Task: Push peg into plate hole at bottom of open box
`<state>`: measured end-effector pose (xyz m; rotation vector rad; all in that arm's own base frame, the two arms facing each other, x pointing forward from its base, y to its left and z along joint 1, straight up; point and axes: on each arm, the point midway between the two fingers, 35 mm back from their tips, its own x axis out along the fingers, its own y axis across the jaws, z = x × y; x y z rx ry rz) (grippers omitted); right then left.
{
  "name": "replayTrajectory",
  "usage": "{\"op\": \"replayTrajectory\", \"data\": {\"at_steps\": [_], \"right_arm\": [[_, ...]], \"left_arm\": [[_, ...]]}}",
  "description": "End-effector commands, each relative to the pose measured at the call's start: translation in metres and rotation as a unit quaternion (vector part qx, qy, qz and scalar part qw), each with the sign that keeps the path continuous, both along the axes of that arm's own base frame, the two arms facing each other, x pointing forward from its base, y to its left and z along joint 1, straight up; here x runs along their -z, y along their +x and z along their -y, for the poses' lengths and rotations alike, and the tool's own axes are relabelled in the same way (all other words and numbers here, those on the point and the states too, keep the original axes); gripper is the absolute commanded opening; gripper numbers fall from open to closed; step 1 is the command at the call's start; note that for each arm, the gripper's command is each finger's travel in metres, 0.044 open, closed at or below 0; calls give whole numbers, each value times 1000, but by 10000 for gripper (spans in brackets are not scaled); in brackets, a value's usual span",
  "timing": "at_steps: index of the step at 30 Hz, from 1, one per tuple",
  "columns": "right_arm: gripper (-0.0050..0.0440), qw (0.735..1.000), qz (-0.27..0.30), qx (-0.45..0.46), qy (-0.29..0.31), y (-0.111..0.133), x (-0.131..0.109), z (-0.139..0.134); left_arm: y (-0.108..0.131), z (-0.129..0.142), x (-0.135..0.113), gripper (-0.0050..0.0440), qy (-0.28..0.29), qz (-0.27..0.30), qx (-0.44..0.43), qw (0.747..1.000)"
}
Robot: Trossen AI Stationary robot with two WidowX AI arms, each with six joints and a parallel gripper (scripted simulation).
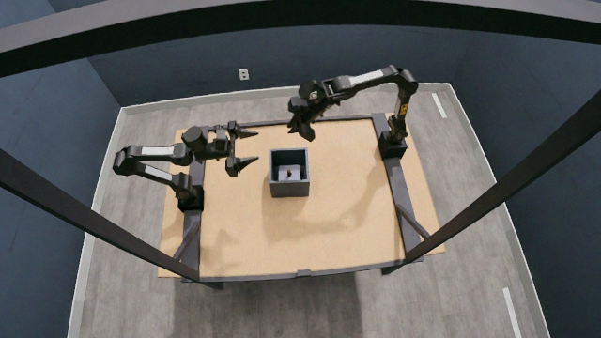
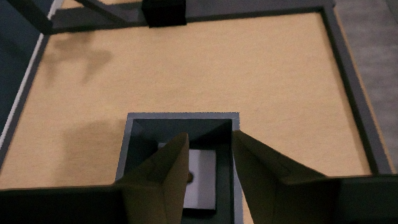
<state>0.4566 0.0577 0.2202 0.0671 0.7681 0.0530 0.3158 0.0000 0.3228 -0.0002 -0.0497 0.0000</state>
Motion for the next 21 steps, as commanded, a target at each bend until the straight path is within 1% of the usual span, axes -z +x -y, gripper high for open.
{"op": "replayTrajectory", "data": {"at_steps": [1,7,9,10,11,14,21], "right_arm": [[117,997,75,2,4,-18,-33,12],[117,990,144,4,2,-39,-55,23],[117,990,144,4,2,-39,-55,23],[117,988,154,5,1,-42,-57,24],[117,988,153,3,2,-38,-59,23],[117,985,175,8,-2,-52,-60,29],[117,965,261,12,-9,-82,-82,41]], "left_arm": [[-2,-1,-5,440,-1,8,0,1000],[-2,-1,-5,440,-1,8,0,1000],[-2,-1,-5,440,-1,8,0,1000],[-2,-1,-5,440,-1,8,0,1000],[-2,-1,-6,440,0,8,0,1000],[-2,-1,-6,440,0,8,0,1000],[-2,-1,-6,440,0,8,0,1000]]}}
